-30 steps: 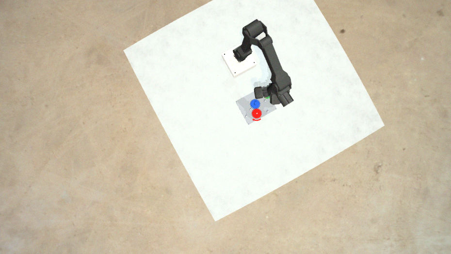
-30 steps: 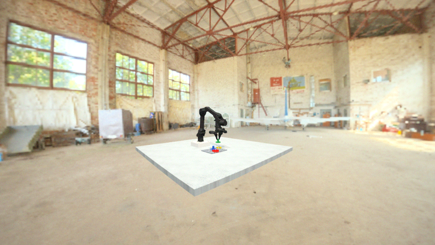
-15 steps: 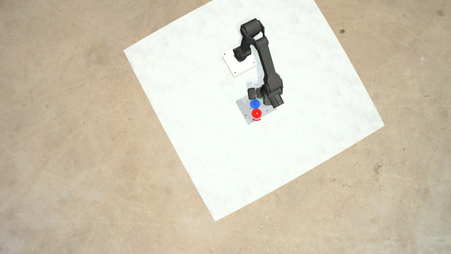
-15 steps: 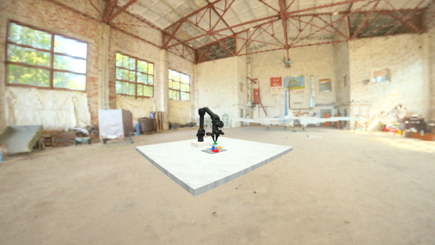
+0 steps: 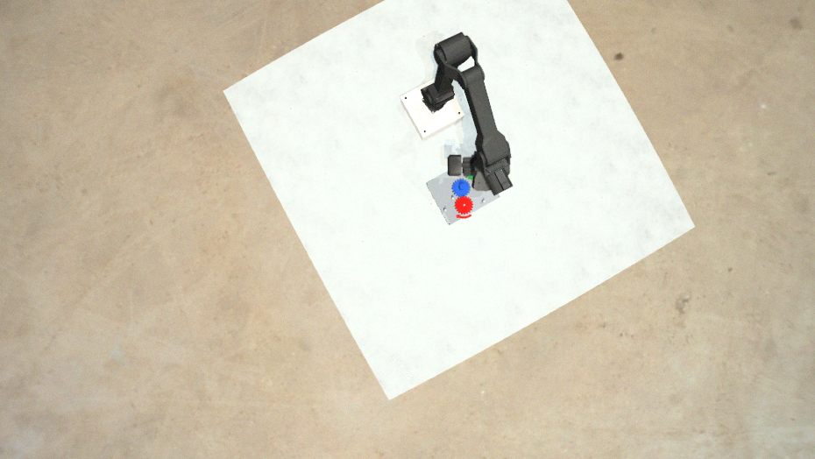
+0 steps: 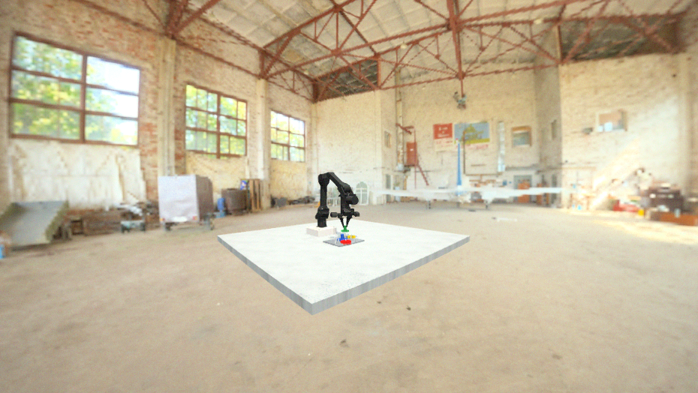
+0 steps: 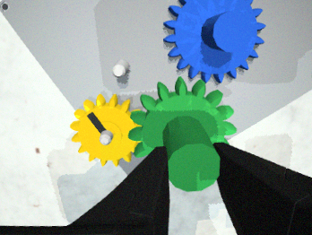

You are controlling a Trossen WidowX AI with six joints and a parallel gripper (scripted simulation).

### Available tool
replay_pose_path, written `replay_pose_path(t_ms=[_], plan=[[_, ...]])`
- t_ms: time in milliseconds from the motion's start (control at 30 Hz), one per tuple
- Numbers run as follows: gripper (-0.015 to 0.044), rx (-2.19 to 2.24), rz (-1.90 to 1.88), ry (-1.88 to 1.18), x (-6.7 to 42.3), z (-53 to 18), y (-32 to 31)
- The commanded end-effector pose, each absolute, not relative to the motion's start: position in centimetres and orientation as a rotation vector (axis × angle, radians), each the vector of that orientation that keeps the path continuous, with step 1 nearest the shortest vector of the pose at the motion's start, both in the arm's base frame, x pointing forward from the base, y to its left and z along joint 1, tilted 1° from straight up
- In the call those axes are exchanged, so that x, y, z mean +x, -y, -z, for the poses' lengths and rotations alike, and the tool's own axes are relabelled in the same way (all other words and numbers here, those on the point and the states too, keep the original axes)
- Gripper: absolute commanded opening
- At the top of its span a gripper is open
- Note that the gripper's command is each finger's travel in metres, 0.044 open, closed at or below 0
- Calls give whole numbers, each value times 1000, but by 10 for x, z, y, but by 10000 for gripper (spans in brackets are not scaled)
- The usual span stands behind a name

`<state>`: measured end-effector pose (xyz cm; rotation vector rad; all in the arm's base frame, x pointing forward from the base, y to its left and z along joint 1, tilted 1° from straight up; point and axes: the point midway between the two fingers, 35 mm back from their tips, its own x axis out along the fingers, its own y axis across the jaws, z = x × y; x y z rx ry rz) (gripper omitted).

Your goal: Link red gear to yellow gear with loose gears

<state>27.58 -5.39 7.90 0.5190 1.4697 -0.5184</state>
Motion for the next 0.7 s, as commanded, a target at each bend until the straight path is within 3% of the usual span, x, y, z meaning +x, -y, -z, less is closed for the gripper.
replay_pose_path(t_ms=[0, 667], plan=[[0, 599, 590, -1443, 276, -80, 54], [0, 995, 968, -1294, 276, -80, 54]])
